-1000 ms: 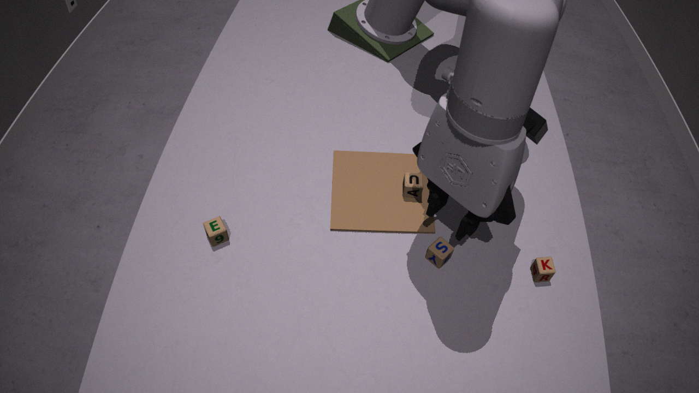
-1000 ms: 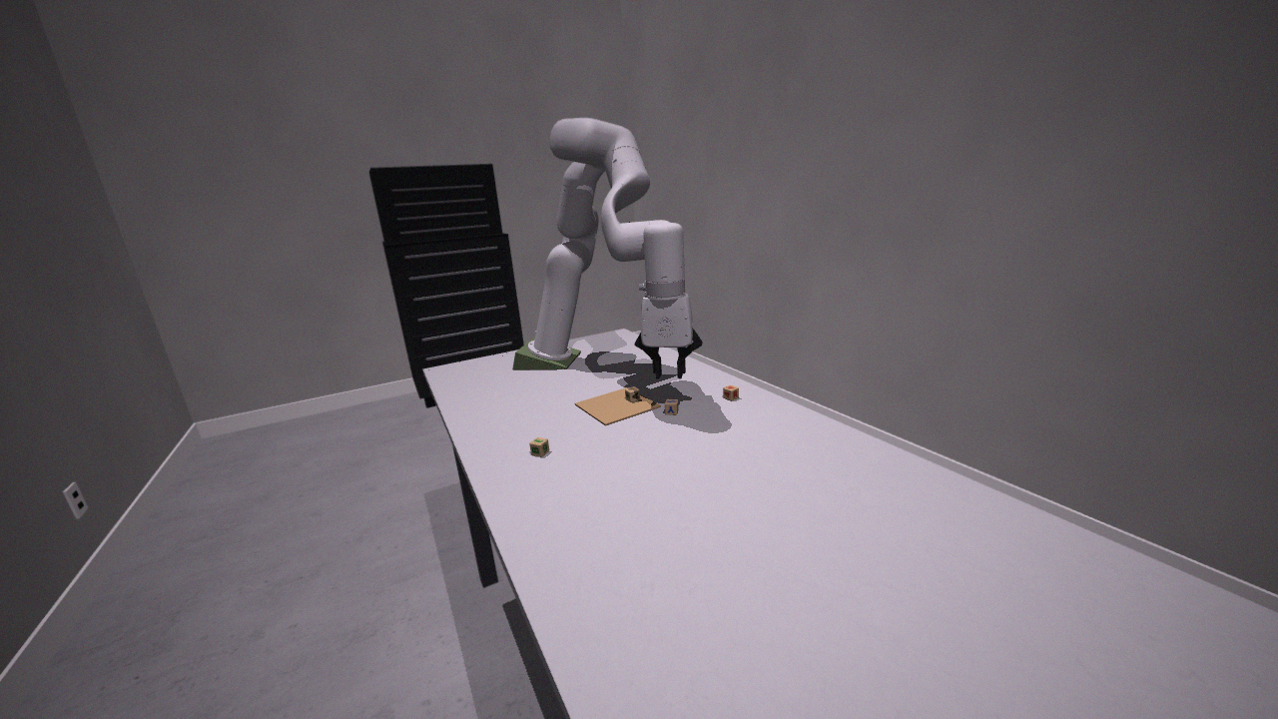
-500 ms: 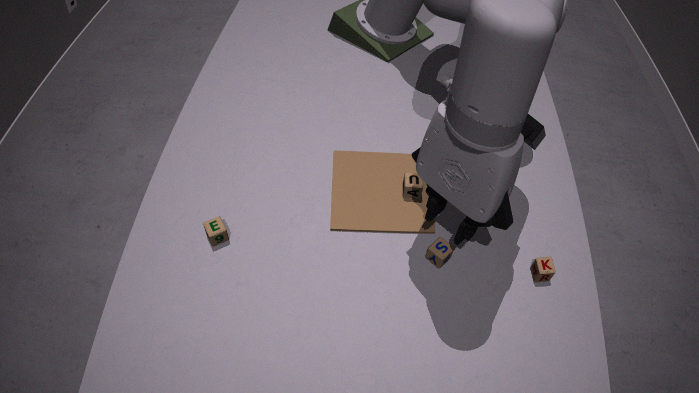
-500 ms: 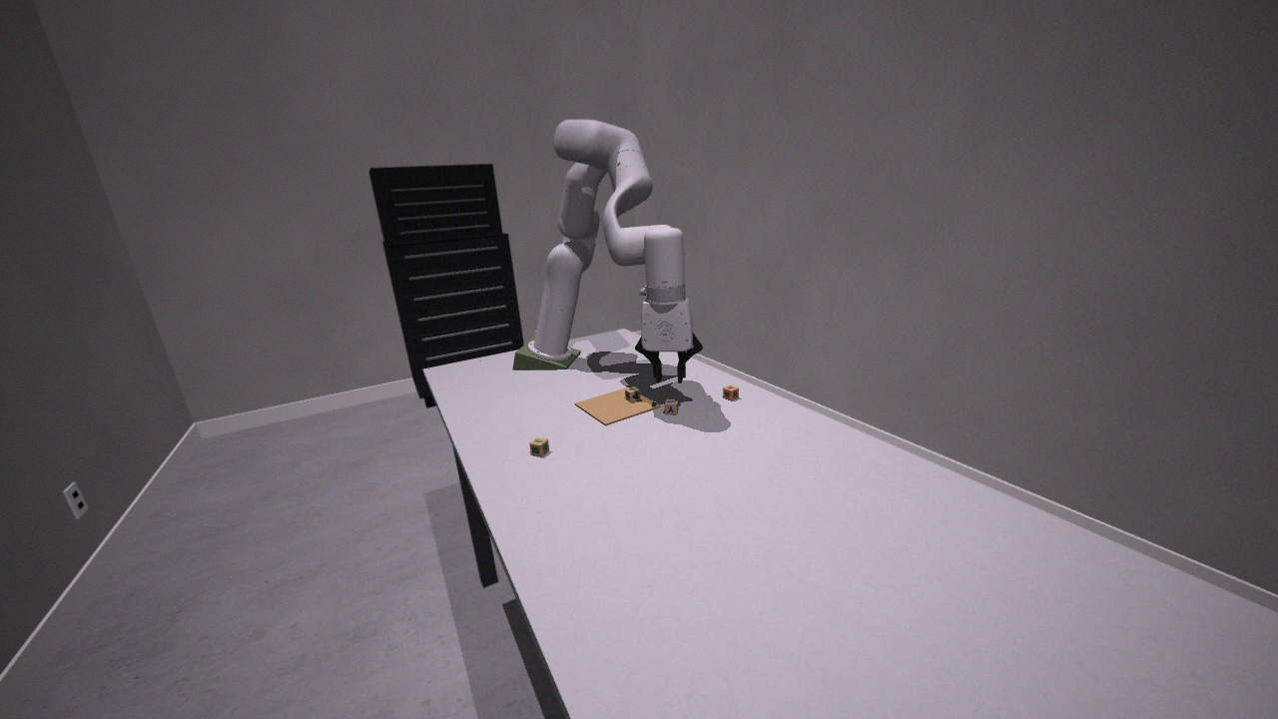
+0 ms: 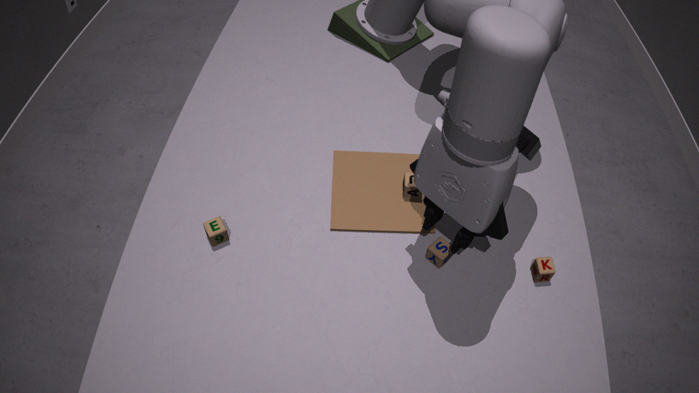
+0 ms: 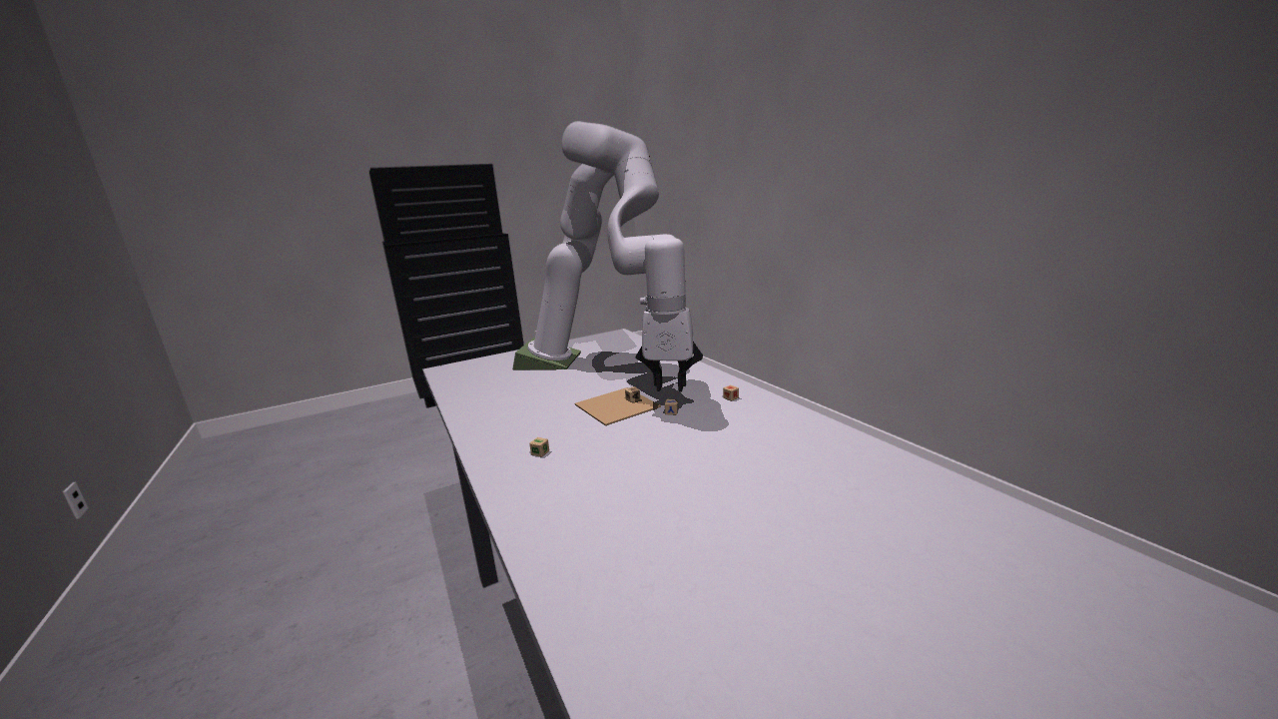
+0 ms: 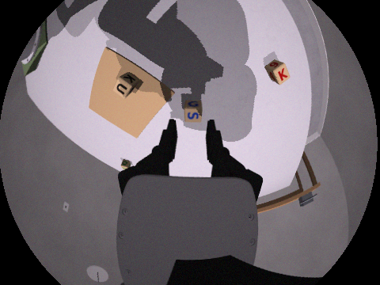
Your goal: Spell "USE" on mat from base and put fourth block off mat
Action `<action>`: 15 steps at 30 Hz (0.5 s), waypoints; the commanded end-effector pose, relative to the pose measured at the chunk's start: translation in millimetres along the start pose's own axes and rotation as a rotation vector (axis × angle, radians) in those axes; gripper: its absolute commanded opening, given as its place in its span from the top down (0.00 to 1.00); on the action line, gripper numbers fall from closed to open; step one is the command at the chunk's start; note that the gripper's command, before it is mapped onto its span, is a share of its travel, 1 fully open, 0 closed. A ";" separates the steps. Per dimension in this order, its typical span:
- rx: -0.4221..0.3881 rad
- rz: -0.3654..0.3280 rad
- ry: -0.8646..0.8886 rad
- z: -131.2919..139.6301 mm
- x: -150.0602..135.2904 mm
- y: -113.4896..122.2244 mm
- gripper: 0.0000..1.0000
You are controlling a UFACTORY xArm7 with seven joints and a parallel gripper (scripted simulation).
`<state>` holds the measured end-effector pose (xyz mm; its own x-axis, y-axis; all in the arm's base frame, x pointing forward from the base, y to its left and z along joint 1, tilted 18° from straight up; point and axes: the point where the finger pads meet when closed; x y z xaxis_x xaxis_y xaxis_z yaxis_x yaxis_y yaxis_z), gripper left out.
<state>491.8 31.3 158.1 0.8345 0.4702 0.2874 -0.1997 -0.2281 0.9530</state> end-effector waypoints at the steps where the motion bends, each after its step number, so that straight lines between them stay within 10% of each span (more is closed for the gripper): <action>1: 0.000 0.003 0.000 0.6 1.3 -5.8 0.58; 15: 0.000 0.003 0.000 0.4 1.4 -18.2 0.58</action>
<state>495.0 35.7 141.9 0.8344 0.4706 0.2870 -0.1989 -0.2285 0.9530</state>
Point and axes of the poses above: the point where the finger pads meet when closed, its own y axis back along the fingers, its own x axis across the jaws, z = x × y, and after that the axes turned 15 degrees about -y, right-handed
